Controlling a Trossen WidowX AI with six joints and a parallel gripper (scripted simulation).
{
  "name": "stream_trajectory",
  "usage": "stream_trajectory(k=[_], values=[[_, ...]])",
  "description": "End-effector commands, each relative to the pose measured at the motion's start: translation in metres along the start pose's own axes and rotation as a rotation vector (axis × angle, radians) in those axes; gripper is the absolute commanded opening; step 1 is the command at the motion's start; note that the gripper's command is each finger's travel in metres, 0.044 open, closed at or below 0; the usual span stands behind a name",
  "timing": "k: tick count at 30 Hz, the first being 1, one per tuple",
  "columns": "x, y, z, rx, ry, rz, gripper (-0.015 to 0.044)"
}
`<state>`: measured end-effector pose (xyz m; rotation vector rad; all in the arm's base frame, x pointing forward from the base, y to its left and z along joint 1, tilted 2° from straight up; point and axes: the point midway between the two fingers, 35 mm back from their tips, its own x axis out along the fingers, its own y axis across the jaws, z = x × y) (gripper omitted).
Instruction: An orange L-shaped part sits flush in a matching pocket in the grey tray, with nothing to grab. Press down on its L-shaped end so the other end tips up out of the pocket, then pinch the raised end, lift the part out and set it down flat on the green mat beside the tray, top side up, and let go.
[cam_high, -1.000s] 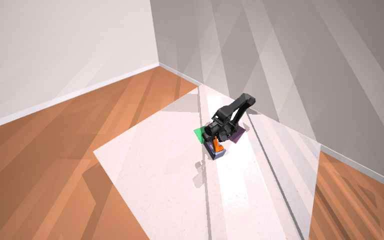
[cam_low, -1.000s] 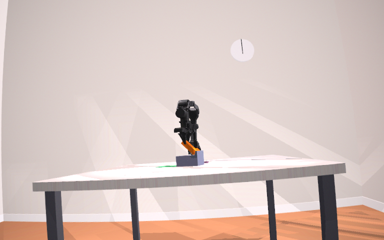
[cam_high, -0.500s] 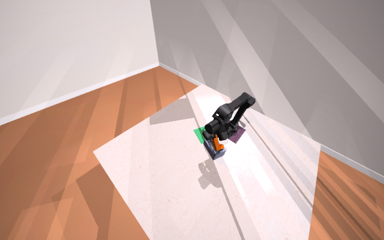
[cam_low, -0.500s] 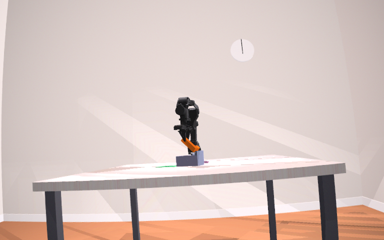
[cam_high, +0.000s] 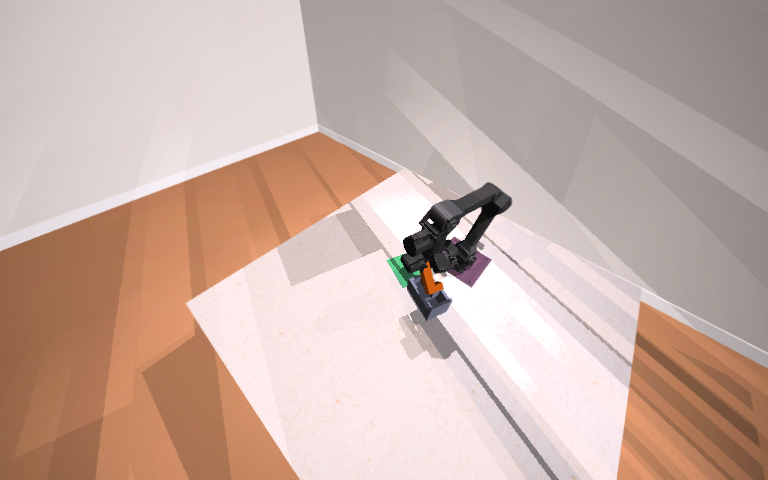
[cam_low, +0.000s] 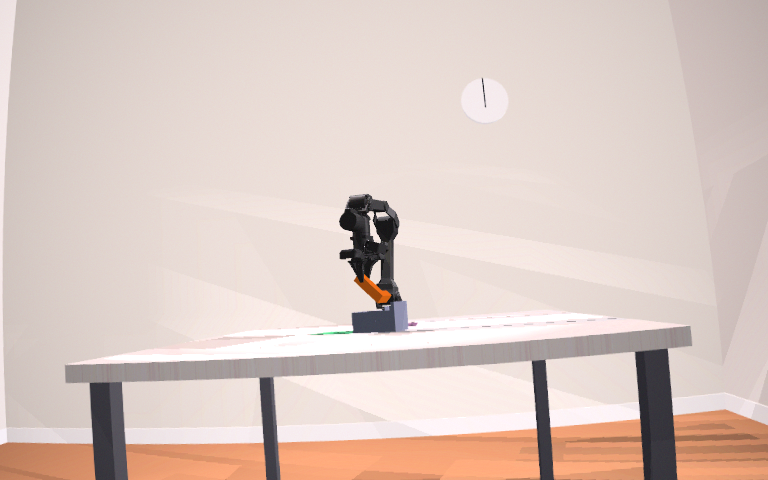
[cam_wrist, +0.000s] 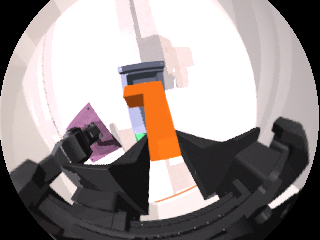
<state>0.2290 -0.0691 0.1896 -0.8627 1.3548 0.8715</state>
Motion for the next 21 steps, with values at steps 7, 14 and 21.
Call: stream_trajectory(k=[7,14,21], values=[[0.003,0.003,-0.036,-0.003,0.000,0.003,0.0000],[0.003,0.005,-0.061,-0.003,0.002,0.004,0.0000],[0.003,0.007,-0.085,-0.003,0.004,0.004,0.0000]])
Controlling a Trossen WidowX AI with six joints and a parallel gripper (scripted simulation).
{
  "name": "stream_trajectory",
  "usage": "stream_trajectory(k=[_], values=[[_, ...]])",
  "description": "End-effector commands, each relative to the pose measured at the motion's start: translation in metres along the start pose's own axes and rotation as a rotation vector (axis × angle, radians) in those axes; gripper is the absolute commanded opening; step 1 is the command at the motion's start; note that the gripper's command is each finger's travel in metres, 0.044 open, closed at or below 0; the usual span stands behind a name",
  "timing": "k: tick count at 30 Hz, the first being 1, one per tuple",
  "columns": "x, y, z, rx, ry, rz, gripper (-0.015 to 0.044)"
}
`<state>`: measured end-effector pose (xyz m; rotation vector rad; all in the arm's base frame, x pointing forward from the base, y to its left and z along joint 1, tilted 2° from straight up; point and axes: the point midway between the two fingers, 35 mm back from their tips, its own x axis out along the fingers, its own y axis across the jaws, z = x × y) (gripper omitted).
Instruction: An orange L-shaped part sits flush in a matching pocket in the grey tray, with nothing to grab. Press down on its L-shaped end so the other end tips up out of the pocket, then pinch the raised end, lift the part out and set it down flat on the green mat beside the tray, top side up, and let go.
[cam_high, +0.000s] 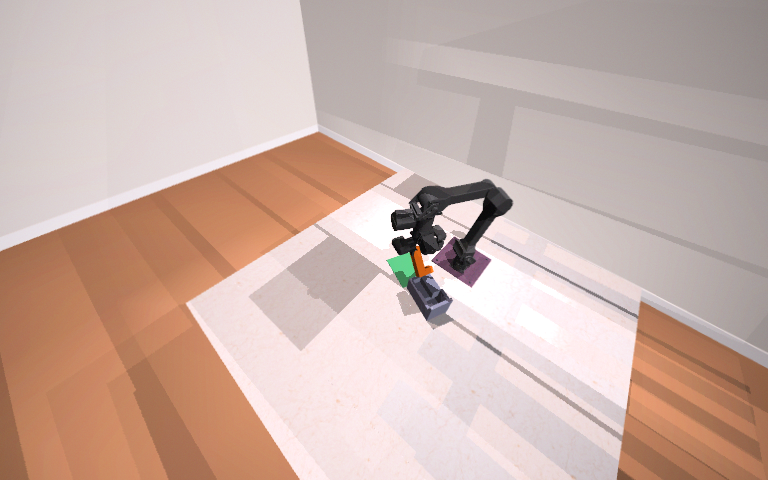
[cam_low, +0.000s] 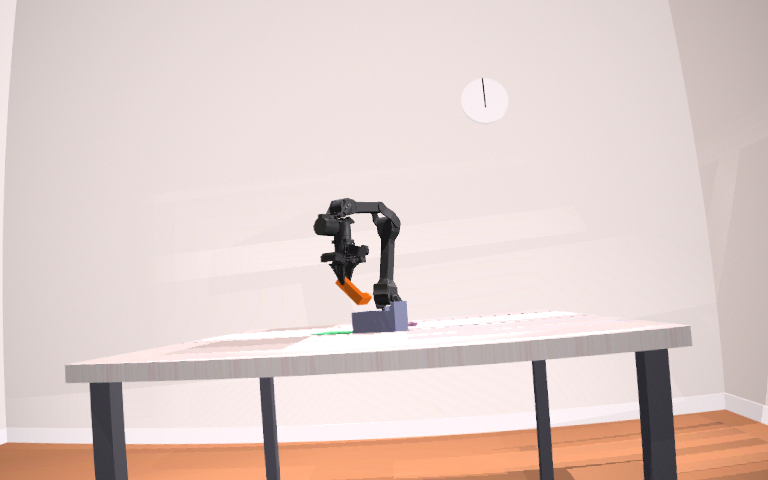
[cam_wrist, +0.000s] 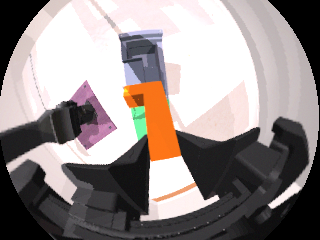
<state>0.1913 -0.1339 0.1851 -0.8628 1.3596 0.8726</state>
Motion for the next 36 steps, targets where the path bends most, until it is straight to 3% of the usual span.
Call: stream_trajectory(k=[1,14,36], values=[[0.001,0.002,-0.014,-0.003,0.001,0.001,0.0000],[0.000,0.008,-0.062,-0.003,0.005,0.002,0.0000],[0.026,0.008,-0.062,-0.003,0.005,0.002,0.0000]])
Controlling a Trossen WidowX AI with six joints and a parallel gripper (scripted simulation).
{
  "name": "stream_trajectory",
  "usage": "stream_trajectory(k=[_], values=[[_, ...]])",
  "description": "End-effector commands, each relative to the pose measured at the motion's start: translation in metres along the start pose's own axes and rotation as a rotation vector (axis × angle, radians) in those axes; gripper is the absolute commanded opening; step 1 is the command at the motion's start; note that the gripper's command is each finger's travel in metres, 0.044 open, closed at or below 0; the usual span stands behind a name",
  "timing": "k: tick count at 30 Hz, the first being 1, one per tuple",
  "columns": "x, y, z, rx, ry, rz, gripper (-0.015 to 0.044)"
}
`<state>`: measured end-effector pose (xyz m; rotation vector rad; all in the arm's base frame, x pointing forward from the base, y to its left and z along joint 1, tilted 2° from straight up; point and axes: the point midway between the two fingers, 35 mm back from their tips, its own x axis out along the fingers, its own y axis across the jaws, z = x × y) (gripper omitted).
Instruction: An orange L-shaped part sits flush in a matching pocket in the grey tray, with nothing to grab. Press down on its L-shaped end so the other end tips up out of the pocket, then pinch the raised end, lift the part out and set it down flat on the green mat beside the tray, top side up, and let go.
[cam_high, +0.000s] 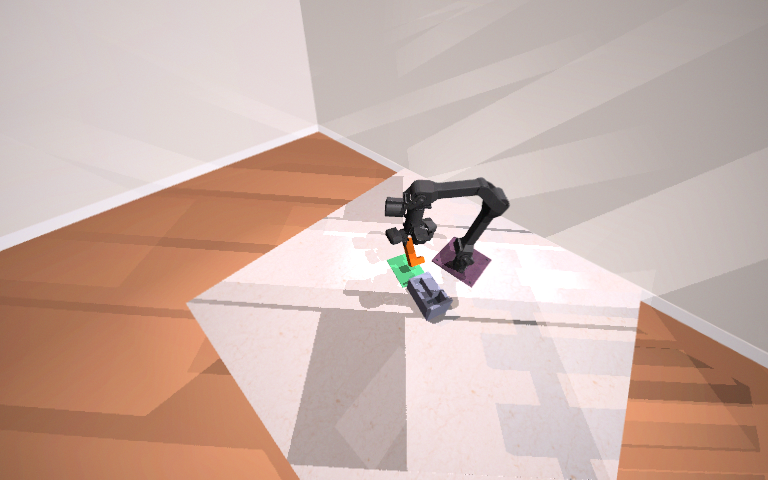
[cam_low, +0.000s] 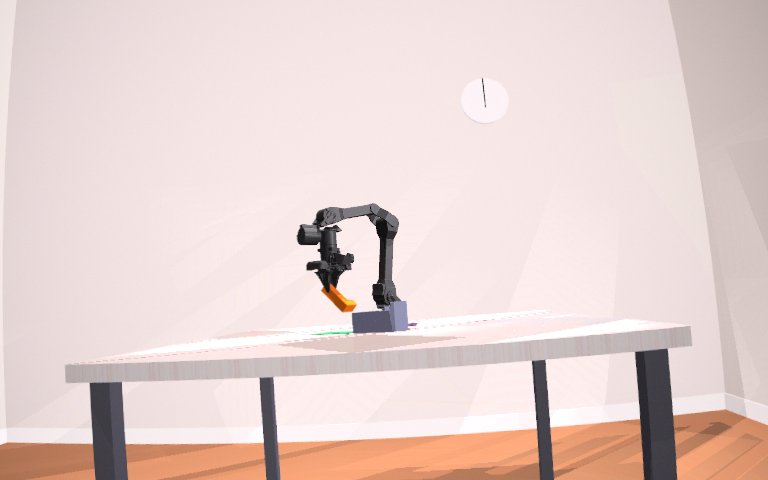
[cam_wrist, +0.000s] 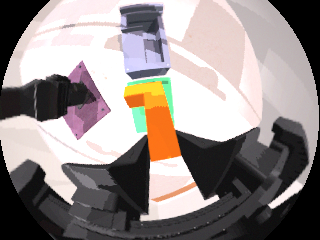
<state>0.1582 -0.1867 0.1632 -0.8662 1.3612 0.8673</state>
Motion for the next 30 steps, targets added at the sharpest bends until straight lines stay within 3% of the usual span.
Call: stream_trajectory(k=[1,30], values=[[0.008,0.001,0.000,-0.005,0.001,0.005,0.0000],[0.054,0.002,0.000,-0.005,0.001,0.005,0.0000]])
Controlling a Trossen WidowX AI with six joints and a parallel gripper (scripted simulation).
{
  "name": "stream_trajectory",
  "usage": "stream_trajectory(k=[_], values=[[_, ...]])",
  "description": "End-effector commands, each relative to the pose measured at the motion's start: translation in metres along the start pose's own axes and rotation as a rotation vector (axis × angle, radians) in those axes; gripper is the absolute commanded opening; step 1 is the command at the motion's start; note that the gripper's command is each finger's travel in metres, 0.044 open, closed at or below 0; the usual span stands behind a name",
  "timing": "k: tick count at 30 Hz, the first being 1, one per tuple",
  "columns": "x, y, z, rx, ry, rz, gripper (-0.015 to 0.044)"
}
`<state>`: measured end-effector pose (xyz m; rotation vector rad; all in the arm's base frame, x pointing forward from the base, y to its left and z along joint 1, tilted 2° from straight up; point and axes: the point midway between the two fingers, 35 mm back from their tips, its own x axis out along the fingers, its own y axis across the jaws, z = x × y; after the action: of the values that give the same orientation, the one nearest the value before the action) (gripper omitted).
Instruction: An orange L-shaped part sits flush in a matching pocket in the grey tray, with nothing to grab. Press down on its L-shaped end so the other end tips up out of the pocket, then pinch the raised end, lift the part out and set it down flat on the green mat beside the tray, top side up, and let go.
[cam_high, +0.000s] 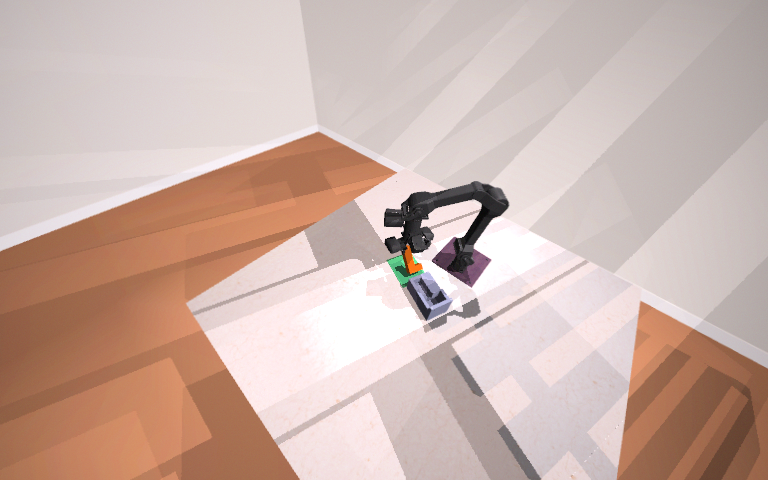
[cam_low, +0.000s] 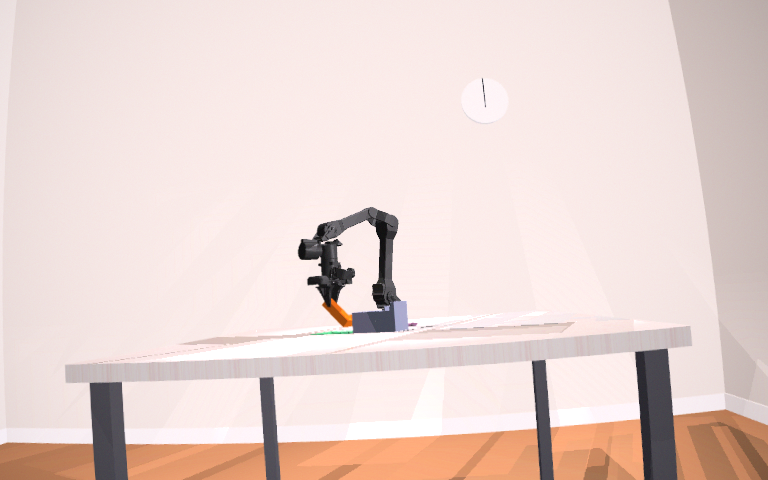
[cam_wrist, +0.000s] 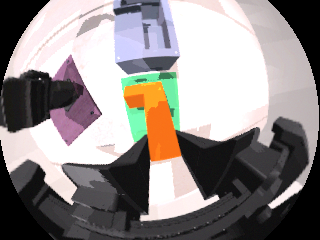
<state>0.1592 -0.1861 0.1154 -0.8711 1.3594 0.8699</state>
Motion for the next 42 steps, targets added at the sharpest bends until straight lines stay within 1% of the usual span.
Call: stream_trajectory(k=[1,7,28,38,42], values=[[0.008,0.002,0.000,0.000,0.000,0.007,0.0000],[0.015,0.002,0.000,0.000,0.000,0.007,0.0000],[0.014,0.002,0.001,-0.001,-0.003,0.006,0.0000],[0.013,0.001,0.001,-0.001,-0.002,0.006,0.0263],[-0.011,-0.001,-0.001,-0.001,-0.002,0.006,0.0368]])
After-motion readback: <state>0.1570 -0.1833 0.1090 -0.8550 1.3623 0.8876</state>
